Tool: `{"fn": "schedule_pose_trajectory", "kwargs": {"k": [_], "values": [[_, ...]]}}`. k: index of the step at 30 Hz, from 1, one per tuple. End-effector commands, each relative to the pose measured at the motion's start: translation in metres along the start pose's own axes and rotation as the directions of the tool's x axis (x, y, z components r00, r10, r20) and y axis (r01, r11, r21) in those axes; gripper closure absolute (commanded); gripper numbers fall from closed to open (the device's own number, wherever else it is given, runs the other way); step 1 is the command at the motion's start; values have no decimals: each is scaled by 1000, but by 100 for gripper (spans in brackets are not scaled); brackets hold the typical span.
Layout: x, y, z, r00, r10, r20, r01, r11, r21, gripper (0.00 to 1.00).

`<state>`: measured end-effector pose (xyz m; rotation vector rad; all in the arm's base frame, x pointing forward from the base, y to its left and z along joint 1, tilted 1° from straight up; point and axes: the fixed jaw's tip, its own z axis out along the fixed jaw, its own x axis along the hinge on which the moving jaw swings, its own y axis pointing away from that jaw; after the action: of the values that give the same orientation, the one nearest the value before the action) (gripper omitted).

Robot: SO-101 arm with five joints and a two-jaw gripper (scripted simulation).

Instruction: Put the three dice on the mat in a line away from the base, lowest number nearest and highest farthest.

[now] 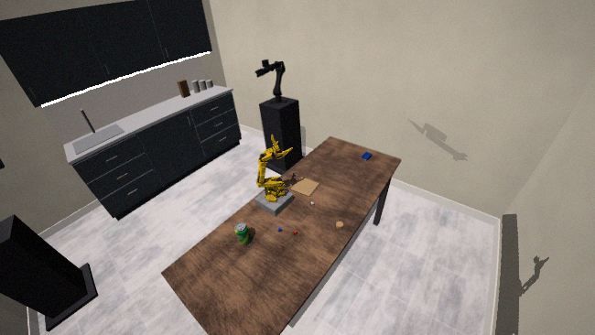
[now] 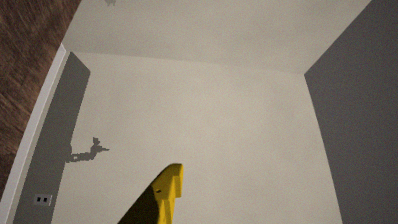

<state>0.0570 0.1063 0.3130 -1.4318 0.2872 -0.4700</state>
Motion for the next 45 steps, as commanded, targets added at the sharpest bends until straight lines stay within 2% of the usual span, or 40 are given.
{"fn": "schedule_pose_trajectory", "kwargs": {"k": [1, 23, 28, 32, 34, 40, 45], "values": [[0, 0, 0, 1000, 1, 0, -1, 1000, 0, 0], [1, 1, 2, 1000, 8, -8, -8, 1000, -6, 0], [5, 6, 8, 998, 37, -45, -38, 999, -32, 2], [13, 15, 18, 991, 83, -107, -91, 993, -69, 4], [13, 15, 18, 991, 83, -107, -91, 993, -69, 4], [37, 38, 36, 944, 191, -271, -232, 965, -126, 10], [71, 70, 47, 830, 304, -467, -404, 906, -129, 17]]}}
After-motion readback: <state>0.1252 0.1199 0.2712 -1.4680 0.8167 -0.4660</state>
